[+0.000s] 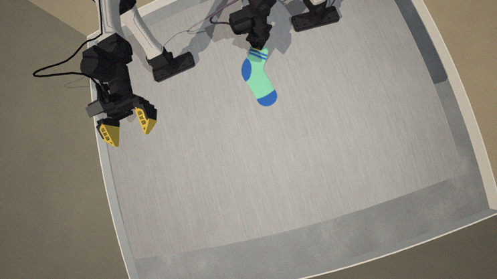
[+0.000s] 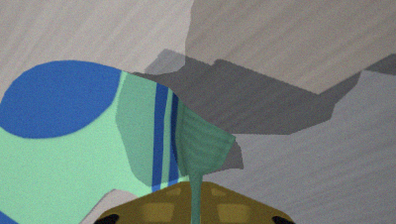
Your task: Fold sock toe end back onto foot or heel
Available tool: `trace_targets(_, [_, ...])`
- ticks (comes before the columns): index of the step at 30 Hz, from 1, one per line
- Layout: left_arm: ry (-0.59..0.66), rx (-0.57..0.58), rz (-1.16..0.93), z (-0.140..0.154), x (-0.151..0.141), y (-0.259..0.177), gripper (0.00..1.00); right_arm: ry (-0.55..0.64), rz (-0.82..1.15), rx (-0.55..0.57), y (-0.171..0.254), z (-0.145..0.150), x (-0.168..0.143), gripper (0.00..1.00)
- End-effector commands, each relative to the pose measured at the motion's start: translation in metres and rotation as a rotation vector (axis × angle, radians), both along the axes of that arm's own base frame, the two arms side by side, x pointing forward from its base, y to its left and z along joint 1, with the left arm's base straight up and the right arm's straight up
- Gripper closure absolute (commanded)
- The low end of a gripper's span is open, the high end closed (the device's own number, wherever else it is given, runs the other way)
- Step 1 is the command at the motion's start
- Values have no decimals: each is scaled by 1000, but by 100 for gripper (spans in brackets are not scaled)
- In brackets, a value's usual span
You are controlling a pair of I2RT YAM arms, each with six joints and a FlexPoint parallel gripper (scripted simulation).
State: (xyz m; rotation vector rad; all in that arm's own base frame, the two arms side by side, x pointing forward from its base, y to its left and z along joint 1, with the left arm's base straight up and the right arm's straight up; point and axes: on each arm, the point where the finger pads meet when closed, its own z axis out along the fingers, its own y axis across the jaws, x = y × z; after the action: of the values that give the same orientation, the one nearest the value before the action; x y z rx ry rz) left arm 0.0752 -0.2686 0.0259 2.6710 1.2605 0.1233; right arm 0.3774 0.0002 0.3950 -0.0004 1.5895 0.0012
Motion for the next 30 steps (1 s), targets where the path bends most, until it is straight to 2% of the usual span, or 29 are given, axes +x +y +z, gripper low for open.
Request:
trace_targets(1, [-1, 5, 0, -12, -1, 0, 95, -19, -1, -1, 0, 7, -2, 0])
trace_targets(15, [6, 17, -6, -28, -1, 3, 95, -19, -1, -1, 0, 7, -2, 0])
trace_targets(16, [5, 11, -4, -28, -1, 2, 61, -19, -1, -1, 0, 7, -2, 0])
trace_targets(24, [2, -3, -4, -24, 0, -3, 61, -19, -1, -1, 0, 7, -2, 0])
trace_targets(25, [0, -13, -4, -1, 0, -3, 61, -19, -1, -1, 0, 7, -2, 0])
trace_targets(29, [-7, -44, -4, 2, 2, -10, 61, -19, -1, -1, 0, 7, -2, 0])
trace_targets(30, [0, -5, -4, 7, 0, -1, 61, -19, -1, -1, 0, 7, -2, 0])
